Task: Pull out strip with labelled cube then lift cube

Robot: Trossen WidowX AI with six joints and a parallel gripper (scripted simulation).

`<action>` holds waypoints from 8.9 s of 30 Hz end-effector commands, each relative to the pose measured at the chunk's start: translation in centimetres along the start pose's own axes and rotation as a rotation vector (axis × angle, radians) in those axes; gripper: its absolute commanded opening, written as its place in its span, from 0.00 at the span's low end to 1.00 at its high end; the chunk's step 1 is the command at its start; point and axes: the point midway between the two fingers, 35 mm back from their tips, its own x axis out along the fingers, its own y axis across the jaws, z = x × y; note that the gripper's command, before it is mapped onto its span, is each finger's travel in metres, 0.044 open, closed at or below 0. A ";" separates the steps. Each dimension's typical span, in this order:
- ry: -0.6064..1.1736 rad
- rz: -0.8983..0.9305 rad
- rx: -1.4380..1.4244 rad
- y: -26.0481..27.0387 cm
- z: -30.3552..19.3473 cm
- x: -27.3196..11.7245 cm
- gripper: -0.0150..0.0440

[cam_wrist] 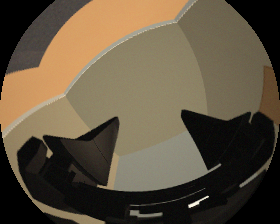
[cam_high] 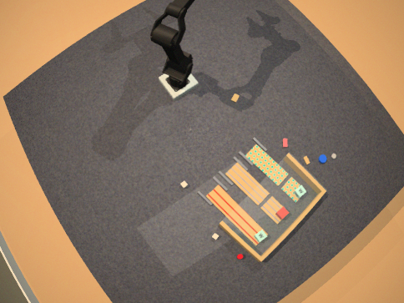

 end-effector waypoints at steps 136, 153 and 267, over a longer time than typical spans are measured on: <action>4.412 -0.477 1.109 -18.8 46.1 -68.6 0.25; 4.412 -0.477 1.110 -17.7 48.7 -68.9 0.25; 4.417 -0.474 1.115 -18.2 51.3 -61.8 0.25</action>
